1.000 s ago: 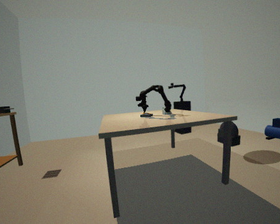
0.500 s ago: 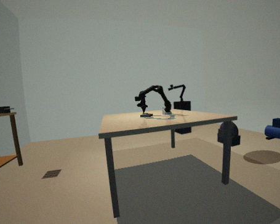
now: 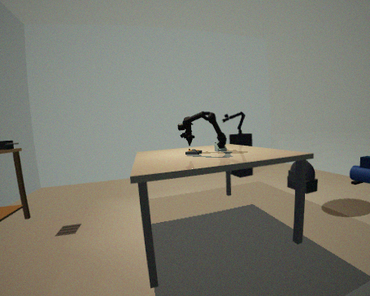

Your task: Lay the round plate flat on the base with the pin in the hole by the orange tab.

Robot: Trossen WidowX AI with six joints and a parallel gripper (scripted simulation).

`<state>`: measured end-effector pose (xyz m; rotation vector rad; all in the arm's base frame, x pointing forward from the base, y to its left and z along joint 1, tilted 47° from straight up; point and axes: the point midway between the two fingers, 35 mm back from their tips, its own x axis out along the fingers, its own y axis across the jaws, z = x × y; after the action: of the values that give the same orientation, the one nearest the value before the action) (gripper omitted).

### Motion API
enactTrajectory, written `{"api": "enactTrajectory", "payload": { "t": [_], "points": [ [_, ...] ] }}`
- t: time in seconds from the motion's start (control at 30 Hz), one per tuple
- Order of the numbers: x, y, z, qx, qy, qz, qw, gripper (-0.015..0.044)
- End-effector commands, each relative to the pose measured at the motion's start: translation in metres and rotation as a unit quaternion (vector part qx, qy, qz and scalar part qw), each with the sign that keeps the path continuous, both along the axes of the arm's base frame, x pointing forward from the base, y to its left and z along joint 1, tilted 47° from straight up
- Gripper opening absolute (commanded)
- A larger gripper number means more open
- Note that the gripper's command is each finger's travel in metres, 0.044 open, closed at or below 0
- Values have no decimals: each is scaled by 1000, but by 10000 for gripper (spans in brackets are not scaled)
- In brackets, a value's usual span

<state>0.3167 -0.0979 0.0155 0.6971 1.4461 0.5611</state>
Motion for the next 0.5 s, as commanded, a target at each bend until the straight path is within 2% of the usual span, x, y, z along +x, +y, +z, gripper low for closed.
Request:
{"api": "enactTrajectory", "payload": {
  "t": [0.0, 0.47],
  "points": [
    [-1, -12, 11, -4, -5, 1, 1000, 0],
    [-1, -7, 6, -1, -1, -2, 1000, 0]
  ]
}}
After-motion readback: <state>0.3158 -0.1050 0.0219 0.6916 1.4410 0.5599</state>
